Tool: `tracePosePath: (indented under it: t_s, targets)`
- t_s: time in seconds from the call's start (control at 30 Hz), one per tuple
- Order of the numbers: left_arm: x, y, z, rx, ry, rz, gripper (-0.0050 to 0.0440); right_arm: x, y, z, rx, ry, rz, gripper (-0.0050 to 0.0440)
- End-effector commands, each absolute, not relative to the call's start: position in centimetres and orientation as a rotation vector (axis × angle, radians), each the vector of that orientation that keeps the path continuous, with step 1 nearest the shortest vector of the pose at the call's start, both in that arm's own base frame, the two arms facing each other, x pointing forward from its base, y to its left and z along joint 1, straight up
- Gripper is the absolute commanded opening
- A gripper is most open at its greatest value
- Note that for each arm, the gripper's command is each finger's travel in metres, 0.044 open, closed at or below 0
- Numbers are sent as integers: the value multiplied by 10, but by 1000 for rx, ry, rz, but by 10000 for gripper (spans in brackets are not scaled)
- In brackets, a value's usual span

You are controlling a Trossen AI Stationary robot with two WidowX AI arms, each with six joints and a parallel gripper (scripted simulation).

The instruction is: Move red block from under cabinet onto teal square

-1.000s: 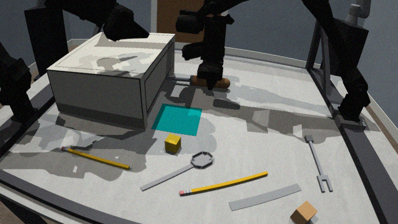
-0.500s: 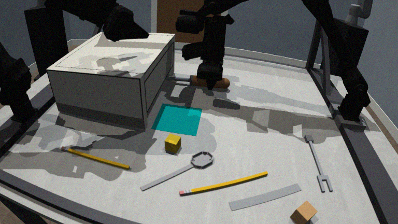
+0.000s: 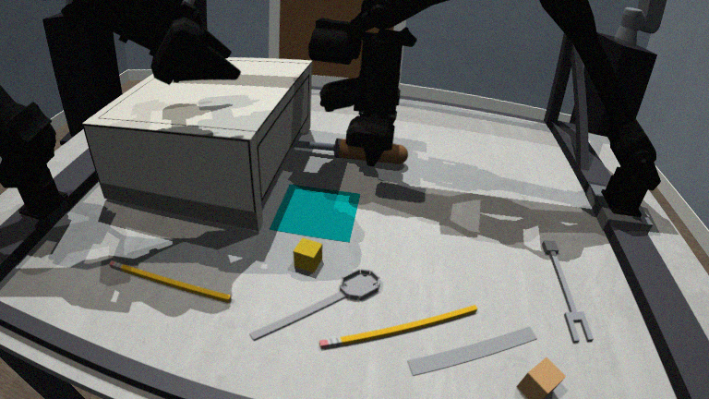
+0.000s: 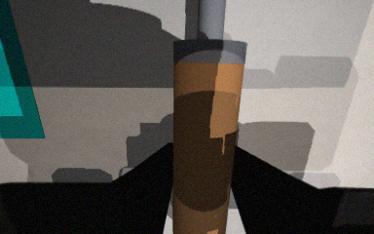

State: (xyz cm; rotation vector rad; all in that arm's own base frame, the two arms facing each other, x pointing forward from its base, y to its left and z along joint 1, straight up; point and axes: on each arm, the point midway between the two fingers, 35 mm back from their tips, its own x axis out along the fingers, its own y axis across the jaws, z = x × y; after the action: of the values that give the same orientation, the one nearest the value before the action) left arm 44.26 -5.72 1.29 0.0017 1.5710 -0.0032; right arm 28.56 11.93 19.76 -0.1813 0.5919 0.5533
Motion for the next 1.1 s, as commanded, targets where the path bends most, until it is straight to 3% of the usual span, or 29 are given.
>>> tracePosePath:
  t_s: [0.0,1.07]
  targets:
    - [446,-38,29,-11,1532,10,110,279,113,205,-168,568,507,440]
    - [444,2,25,-13,1542,17,110,278,108,208,-158,562,471,440]
